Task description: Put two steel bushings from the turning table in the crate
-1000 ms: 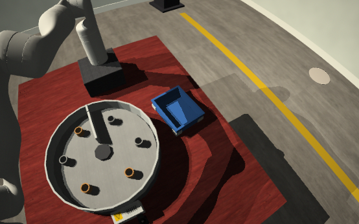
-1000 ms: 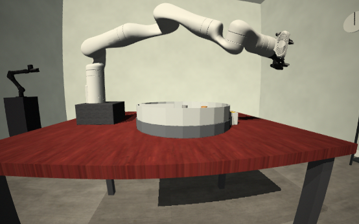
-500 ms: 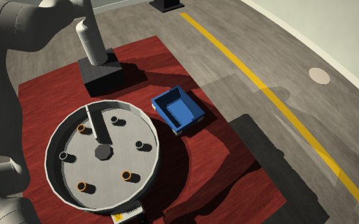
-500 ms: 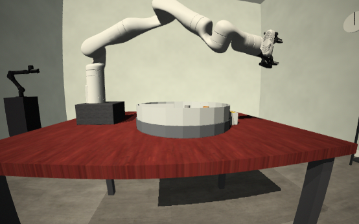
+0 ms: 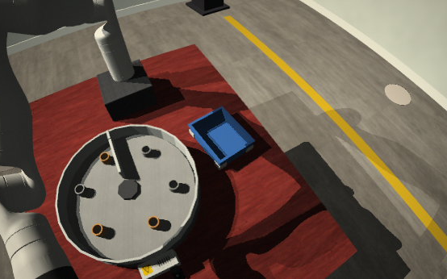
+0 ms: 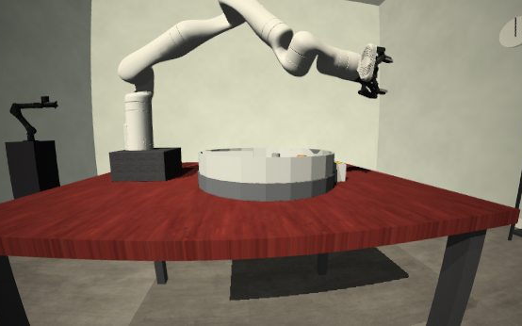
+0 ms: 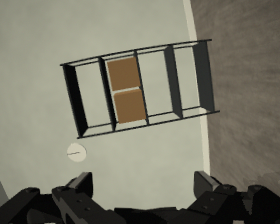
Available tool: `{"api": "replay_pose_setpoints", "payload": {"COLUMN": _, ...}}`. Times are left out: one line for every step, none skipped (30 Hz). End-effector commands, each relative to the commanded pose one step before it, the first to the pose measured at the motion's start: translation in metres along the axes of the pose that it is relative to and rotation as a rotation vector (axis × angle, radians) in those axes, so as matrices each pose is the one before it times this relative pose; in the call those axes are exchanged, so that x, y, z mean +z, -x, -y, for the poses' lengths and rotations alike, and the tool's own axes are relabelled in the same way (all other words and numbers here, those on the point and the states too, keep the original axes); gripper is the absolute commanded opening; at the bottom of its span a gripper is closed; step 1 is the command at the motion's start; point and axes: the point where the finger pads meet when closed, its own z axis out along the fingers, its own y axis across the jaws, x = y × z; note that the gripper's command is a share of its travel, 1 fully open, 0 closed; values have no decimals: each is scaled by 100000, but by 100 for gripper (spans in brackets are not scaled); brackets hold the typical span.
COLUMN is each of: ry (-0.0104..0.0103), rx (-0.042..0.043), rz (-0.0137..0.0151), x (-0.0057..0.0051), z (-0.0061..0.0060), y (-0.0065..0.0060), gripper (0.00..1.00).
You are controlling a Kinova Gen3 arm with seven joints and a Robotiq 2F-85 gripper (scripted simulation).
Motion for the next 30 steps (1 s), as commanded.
{"api": "replay_pose_setpoints", "payload": {"ry": -274, "rx": -138, "rz": 58, "x": -822, "z": 199, "y": 868, "gripper": 100}}
{"api": "replay_pose_setpoints", "payload": {"ry": 0, "rx": 0, "rz": 0, "x": -834, "z": -20, "y": 838, "gripper": 100}}
{"api": "replay_pose_setpoints", "payload": {"ry": 0, "rx": 0, "rz": 0, "x": -834, "z": -20, "y": 838, "gripper": 100}}
{"api": "replay_pose_setpoints", "payload": {"ry": 0, "rx": 0, "rz": 0, "x": -834, "z": -20, "y": 838, "gripper": 100}}
{"api": "replay_pose_setpoints", "payload": {"ry": 0, "rx": 0, "rz": 0, "x": -834, "z": -20, "y": 838, "gripper": 100}}
{"api": "replay_pose_setpoints", "payload": {"ry": 0, "rx": 0, "rz": 0, "x": 0, "z": 0, "y": 0, "gripper": 100}}
{"api": "replay_pose_setpoints", "payload": {"ry": 0, "rx": 0, "rz": 0, "x": 0, "z": 0, "y": 0, "gripper": 100}}
{"api": "replay_pose_setpoints", "payload": {"ry": 0, "rx": 0, "rz": 0, "x": 0, "z": 0, "y": 0, "gripper": 100}}
{"api": "replay_pose_setpoints", "payload": {"ry": 0, "rx": 0, "rz": 0, "x": 0, "z": 0, "y": 0, "gripper": 100}}
{"api": "replay_pose_setpoints", "payload": {"ry": 0, "rx": 0, "rz": 0, "x": 0, "z": 0, "y": 0, "gripper": 100}}
{"api": "replay_pose_setpoints", "payload": {"ry": 0, "rx": 0, "rz": 0, "x": 0, "z": 0, "y": 0, "gripper": 100}}
{"api": "replay_pose_setpoints", "payload": {"ry": 0, "rx": 0, "rz": 0, "x": 0, "z": 0, "y": 0, "gripper": 100}}
{"api": "replay_pose_setpoints", "payload": {"ry": 0, "rx": 0, "rz": 0, "x": 0, "z": 0, "y": 0, "gripper": 100}}
{"api": "replay_pose_setpoints", "payload": {"ry": 0, "rx": 0, "rz": 0, "x": 0, "z": 0, "y": 0, "gripper": 100}}
{"api": "replay_pose_setpoints", "payload": {"ry": 0, "rx": 0, "rz": 0, "x": 0, "z": 0, "y": 0, "gripper": 100}}
{"api": "replay_pose_setpoints", "payload": {"ry": 0, "rx": 0, "rz": 0, "x": 0, "z": 0, "y": 0, "gripper": 100}}
{"api": "replay_pose_setpoints", "payload": {"ry": 0, "rx": 0, "rz": 0, "x": 0, "z": 0, "y": 0, "gripper": 100}}
{"api": "replay_pose_setpoints", "payload": {"ry": 904, "rx": 122, "rz": -82, "x": -868, "z": -400, "y": 591, "gripper": 100}}
{"api": "replay_pose_setpoints", "payload": {"ry": 0, "rx": 0, "rz": 0, "x": -834, "z": -20, "y": 838, "gripper": 100}}
{"api": "replay_pose_setpoints", "payload": {"ry": 0, "rx": 0, "rz": 0, "x": -834, "z": -20, "y": 838, "gripper": 100}}
{"api": "replay_pose_setpoints", "payload": {"ry": 0, "rx": 0, "rz": 0, "x": -834, "z": -20, "y": 838, "gripper": 100}}
{"api": "replay_pose_setpoints", "payload": {"ry": 0, "rx": 0, "rz": 0, "x": -834, "z": -20, "y": 838, "gripper": 100}}
{"api": "replay_pose_setpoints", "payload": {"ry": 0, "rx": 0, "rz": 0, "x": 0, "z": 0, "y": 0, "gripper": 100}}
{"api": "replay_pose_setpoints", "payload": {"ry": 0, "rx": 0, "rz": 0, "x": 0, "z": 0, "y": 0, "gripper": 100}}
{"api": "replay_pose_setpoints", "payload": {"ry": 0, "rx": 0, "rz": 0, "x": 0, "z": 0, "y": 0, "gripper": 100}}
{"api": "replay_pose_setpoints", "payload": {"ry": 0, "rx": 0, "rz": 0, "x": 0, "z": 0, "y": 0, "gripper": 100}}
{"api": "replay_pose_setpoints", "payload": {"ry": 0, "rx": 0, "rz": 0, "x": 0, "z": 0, "y": 0, "gripper": 100}}
{"api": "replay_pose_setpoints", "payload": {"ry": 0, "rx": 0, "rz": 0, "x": 0, "z": 0, "y": 0, "gripper": 100}}
{"api": "replay_pose_setpoints", "payload": {"ry": 0, "rx": 0, "rz": 0, "x": 0, "z": 0, "y": 0, "gripper": 100}}
{"api": "replay_pose_setpoints", "payload": {"ry": 0, "rx": 0, "rz": 0, "x": 0, "z": 0, "y": 0, "gripper": 100}}
